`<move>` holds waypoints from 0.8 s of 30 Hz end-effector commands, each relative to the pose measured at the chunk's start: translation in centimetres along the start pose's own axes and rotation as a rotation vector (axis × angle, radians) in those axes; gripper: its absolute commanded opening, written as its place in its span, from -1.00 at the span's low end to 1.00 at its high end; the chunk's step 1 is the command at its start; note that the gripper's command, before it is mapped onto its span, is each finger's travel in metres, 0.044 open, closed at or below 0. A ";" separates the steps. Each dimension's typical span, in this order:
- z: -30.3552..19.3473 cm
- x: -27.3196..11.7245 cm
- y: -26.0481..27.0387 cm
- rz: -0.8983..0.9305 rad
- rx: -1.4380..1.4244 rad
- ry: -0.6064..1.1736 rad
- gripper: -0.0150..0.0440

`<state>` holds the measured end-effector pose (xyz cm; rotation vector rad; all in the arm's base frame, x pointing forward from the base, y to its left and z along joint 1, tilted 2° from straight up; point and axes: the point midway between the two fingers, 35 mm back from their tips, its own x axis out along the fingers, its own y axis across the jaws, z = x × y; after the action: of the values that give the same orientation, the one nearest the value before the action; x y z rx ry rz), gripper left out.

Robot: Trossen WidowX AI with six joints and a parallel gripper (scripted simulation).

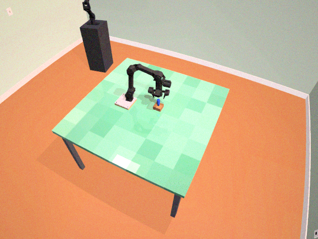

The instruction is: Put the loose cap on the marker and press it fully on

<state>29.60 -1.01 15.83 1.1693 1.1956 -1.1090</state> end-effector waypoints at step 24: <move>0.2 -1.1 -0.4 0.007 -1.314 -0.002 -0.49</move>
<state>29.27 -1.22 17.34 0.4789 1.4512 -0.4591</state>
